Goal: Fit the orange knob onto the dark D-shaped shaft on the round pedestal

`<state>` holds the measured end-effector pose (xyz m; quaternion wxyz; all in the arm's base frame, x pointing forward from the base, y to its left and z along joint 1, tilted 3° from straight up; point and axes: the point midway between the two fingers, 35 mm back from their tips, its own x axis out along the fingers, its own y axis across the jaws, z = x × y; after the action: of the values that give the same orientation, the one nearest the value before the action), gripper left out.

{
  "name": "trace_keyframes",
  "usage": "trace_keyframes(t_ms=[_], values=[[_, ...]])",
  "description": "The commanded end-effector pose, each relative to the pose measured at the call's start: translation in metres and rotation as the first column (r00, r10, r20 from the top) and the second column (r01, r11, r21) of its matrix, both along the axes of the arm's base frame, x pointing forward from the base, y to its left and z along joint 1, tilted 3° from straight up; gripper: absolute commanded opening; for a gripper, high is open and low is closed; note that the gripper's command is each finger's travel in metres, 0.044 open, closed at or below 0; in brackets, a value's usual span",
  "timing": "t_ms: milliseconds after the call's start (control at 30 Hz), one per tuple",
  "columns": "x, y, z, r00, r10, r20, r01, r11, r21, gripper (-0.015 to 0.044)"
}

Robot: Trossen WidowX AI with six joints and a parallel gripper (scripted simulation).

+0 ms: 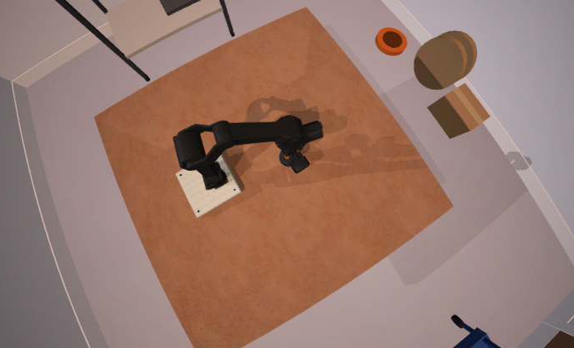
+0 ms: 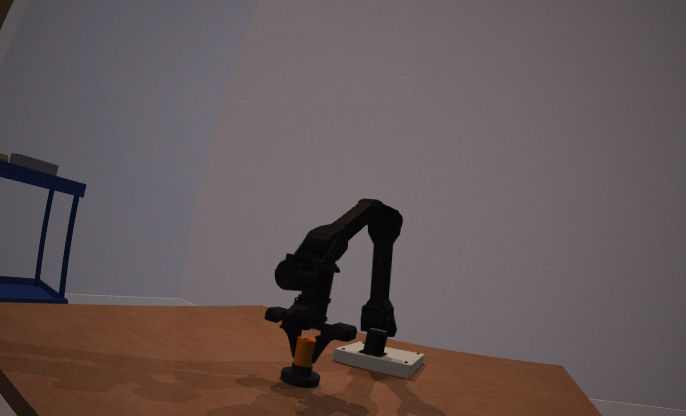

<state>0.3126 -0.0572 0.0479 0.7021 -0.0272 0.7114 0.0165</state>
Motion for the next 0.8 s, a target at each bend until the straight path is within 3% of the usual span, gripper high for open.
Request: trace_keyframes(t_ms=[0,467,667,767], values=[[0.000,0.000,0.000,1.000,-0.004,0.001,0.004,1.000,0.000,0.0079],[0.000,0.000,0.000,1.000,-0.004,0.001,0.004,1.000,0.000,0.0440],[0.001,0.000,0.003,1.000,-0.004,0.001,0.004,1.000,0.000,0.0440],[0.005,0.000,0.033,1.000,-0.002,0.001,0.002,1.000,0.000,0.0440]])
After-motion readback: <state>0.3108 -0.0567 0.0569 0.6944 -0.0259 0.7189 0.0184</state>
